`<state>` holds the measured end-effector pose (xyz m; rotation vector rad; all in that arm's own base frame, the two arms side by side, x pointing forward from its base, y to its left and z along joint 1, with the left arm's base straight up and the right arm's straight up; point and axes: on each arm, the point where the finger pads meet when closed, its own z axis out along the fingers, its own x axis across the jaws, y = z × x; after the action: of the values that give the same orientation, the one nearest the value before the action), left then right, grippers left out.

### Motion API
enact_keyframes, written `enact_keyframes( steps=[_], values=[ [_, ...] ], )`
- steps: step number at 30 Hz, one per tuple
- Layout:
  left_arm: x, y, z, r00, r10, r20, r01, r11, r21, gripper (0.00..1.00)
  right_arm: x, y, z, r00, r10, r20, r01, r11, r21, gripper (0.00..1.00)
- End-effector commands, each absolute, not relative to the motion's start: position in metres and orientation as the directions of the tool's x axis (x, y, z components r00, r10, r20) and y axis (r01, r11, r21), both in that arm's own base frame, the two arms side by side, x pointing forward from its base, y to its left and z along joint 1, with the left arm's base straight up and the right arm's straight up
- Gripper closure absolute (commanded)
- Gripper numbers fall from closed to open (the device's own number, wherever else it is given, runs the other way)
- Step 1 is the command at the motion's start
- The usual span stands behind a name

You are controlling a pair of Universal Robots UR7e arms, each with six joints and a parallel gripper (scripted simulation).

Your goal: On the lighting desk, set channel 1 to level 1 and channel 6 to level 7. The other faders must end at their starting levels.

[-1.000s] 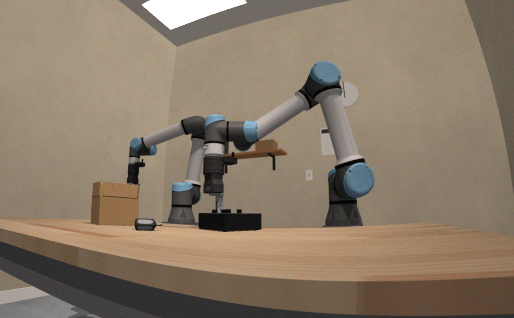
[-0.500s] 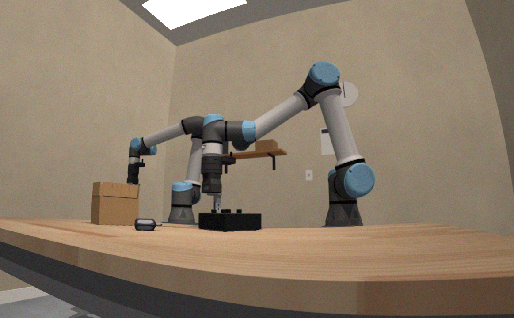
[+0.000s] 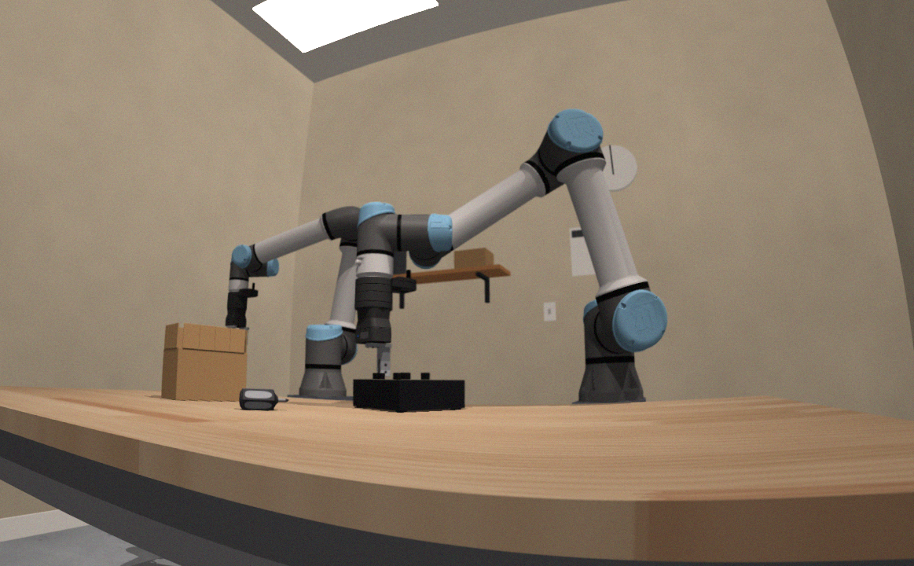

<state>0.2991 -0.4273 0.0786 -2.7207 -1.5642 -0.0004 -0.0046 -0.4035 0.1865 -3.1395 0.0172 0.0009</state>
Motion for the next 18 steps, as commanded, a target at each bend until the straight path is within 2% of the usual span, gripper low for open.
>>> enact_keyframes(
  steps=[1,18],
  values=[
    [0.3007,-0.4288,0.0795,0.503,0.864,0.000,0.864,-0.503,0.000,1.00,-0.0044,-0.4040,0.1870,1.000,-0.011,0.000,-0.011,-1.000,0.000,0.00],
    [0.3025,-0.4299,0.0795,0.503,0.864,0.000,0.864,-0.503,0.000,1.00,-0.0044,-0.4040,0.1870,1.000,-0.011,0.000,-0.011,-1.000,0.000,0.00]
  ],
)
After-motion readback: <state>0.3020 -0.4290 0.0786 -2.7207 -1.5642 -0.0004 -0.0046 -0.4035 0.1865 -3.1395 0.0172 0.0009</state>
